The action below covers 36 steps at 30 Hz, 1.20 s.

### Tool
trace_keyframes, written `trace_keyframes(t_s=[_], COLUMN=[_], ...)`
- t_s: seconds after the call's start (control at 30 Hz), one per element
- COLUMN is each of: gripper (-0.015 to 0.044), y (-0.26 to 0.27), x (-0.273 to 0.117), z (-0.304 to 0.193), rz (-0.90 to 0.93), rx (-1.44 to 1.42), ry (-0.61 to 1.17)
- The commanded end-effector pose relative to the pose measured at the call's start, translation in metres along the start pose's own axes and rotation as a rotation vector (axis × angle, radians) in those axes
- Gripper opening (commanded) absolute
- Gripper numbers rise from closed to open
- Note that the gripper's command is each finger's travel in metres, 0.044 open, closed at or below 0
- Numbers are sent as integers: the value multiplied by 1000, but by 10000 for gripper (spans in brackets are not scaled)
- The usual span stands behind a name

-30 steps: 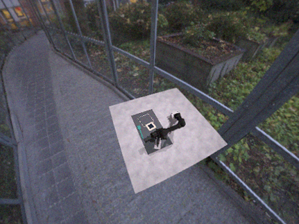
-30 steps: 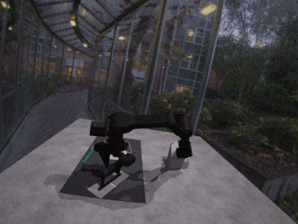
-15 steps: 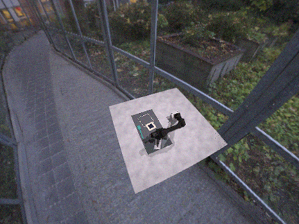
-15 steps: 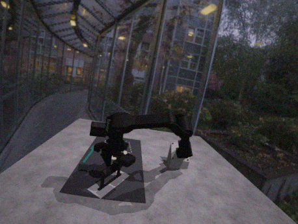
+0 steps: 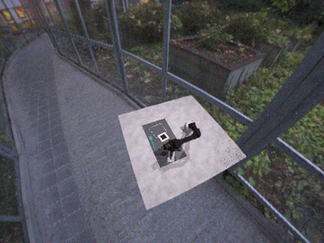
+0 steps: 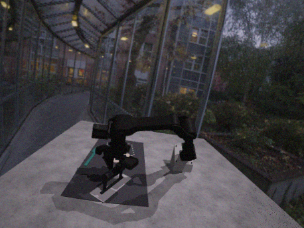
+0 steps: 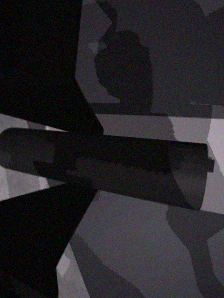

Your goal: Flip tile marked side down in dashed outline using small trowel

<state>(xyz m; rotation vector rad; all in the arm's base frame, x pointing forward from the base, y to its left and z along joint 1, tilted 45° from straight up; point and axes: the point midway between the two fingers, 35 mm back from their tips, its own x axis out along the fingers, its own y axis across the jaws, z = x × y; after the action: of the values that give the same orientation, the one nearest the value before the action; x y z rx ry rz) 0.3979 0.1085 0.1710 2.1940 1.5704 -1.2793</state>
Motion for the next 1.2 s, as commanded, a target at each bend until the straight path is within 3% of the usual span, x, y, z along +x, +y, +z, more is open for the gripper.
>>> trace_keyframes(t_s=[0.0,0.27,0.47,1.07,1.17], gripper=[130,130,270,270,270], y=[0,0,0,0,-1], x=[0,0,0,0,-21], z=[0,0,0,0,0], rz=[0,0,0,0,0], rx=[-82,-145,-145,-145,-145], ry=[0,0,0,0,-1])
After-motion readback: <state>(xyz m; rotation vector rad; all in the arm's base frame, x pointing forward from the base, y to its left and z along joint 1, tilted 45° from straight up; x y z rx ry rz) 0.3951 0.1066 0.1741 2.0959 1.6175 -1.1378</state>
